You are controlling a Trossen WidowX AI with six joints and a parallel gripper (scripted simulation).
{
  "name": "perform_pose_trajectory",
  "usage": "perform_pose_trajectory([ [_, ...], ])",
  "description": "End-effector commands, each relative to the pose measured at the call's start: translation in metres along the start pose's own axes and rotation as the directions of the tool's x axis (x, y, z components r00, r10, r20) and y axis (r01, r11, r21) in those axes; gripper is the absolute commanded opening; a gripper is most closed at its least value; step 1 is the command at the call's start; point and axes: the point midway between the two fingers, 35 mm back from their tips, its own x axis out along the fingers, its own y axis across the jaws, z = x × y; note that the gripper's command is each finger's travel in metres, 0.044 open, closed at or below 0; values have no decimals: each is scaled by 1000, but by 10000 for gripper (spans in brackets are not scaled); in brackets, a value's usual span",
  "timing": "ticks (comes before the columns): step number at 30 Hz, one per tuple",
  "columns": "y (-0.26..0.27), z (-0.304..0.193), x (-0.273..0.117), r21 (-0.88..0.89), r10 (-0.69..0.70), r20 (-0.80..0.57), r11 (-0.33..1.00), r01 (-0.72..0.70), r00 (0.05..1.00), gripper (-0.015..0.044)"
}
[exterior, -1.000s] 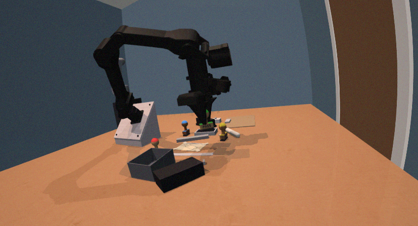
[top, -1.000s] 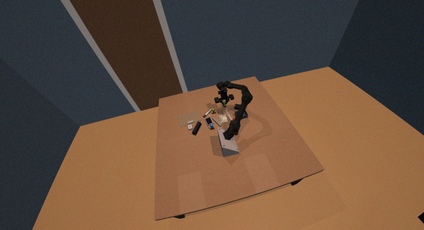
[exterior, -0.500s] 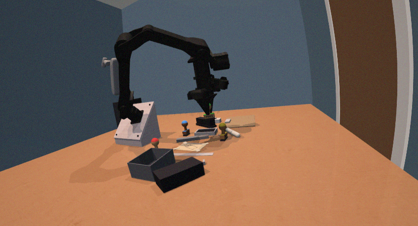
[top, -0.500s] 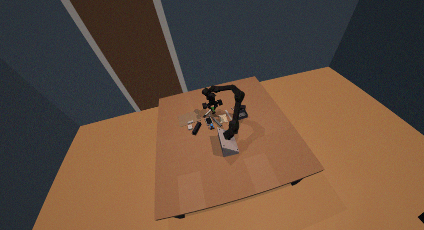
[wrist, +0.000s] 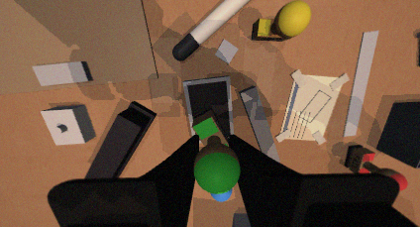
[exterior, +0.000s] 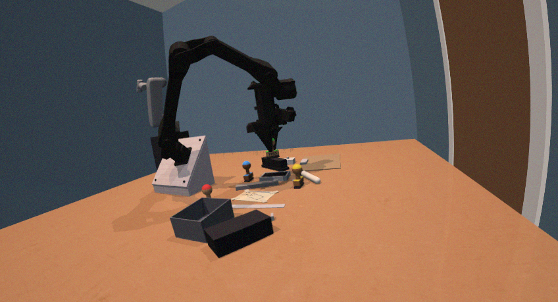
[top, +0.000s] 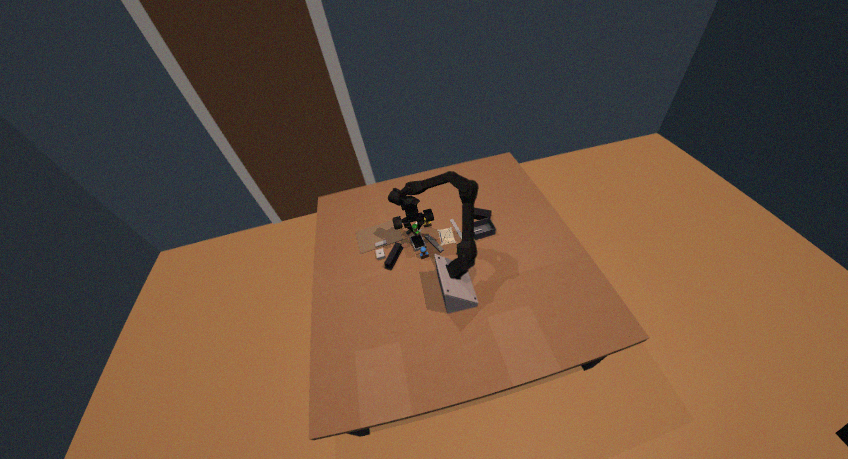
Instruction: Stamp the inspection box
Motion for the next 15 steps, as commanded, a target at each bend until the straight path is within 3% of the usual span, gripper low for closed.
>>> perform_pose_trajectory([
  [1, 1, -2, 3, 6, 0, -5, 1000, 0, 1000, 0],
  [15, 1, -2, 13, 6, 0, -5, 1000, 0, 1000, 0],
])
